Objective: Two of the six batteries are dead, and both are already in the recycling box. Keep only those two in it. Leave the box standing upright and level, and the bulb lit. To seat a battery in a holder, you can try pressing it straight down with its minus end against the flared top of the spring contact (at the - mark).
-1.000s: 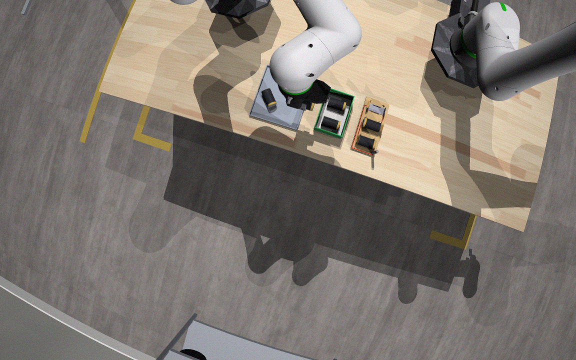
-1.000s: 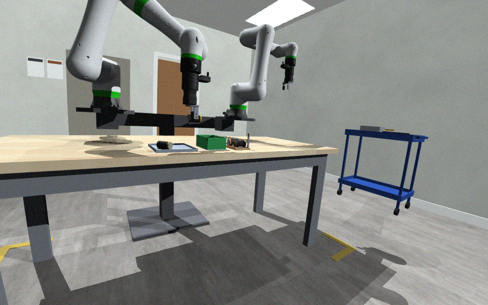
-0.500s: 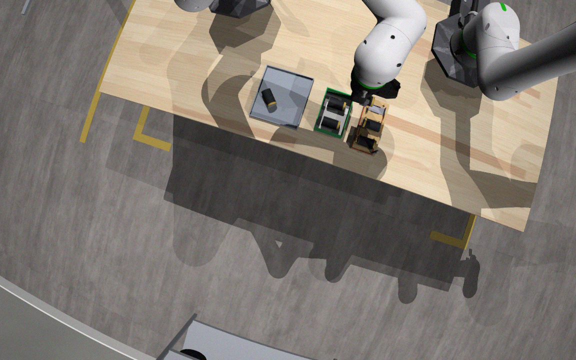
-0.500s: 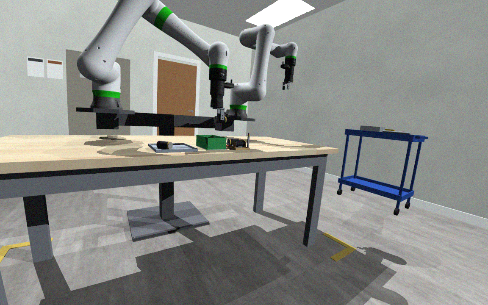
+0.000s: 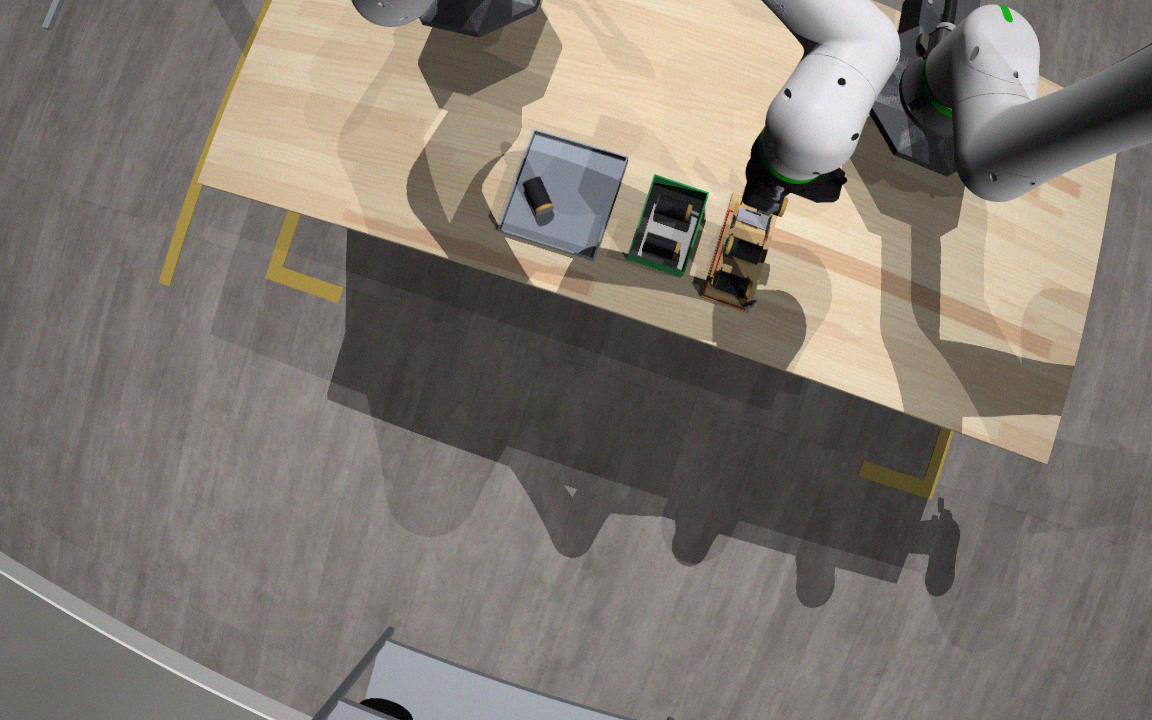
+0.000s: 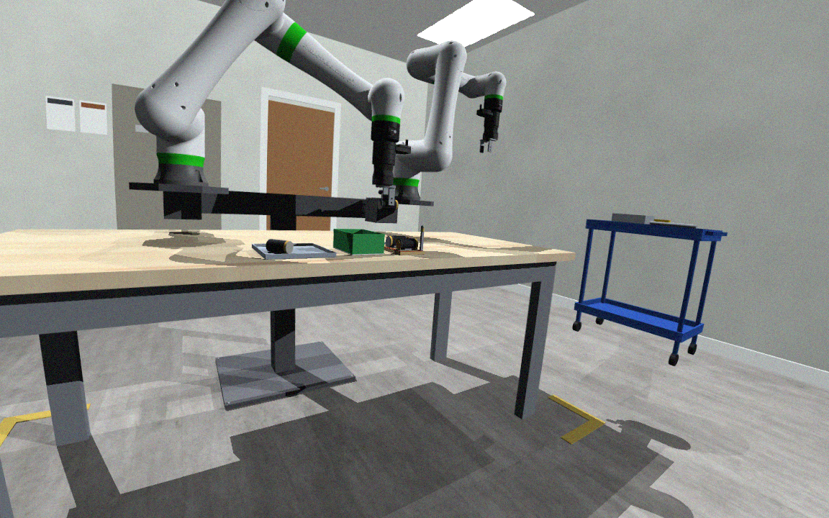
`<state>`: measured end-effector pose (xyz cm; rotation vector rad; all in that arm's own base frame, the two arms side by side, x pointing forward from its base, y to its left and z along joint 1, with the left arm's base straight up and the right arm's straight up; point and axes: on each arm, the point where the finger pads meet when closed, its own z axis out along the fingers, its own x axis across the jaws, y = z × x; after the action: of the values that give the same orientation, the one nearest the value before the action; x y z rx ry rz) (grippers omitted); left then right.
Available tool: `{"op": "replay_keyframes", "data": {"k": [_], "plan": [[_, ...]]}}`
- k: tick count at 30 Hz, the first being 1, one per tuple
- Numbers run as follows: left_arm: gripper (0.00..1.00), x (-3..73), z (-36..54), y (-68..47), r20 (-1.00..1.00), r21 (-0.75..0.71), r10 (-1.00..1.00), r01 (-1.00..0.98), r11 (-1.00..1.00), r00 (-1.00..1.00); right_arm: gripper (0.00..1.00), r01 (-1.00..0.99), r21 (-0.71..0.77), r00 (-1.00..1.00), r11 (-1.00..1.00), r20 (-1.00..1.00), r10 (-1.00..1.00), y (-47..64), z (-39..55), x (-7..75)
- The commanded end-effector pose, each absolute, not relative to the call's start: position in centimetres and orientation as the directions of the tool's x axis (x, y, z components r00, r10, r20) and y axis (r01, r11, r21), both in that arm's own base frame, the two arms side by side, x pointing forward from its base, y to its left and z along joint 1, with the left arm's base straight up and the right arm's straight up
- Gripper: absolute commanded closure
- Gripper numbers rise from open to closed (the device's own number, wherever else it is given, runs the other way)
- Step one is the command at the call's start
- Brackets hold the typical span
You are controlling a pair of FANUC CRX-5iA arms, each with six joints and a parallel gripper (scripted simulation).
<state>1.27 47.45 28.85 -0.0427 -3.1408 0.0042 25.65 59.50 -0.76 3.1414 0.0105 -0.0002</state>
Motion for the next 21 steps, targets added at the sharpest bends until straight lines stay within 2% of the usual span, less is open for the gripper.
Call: {"op": "replay_keyframes", "data": {"k": [1, 21], "plan": [[0.00, 1.29, 28.97, 47.48, 0.000, 0.000, 0.027, 0.027, 1.000, -1.000, 0.43, 0.007, -0.002, 1.000, -1.000, 0.001, 0.007, 59.58, -0.61, 25.69], [0.00, 1.29, 28.97, 47.48, 0.000, 0.000, 0.027, 0.027, 1.000, -1.000, 0.43, 0.007, -0.002, 1.000, -1.000, 0.001, 0.007, 59.58, -1.16, 25.69]]}}
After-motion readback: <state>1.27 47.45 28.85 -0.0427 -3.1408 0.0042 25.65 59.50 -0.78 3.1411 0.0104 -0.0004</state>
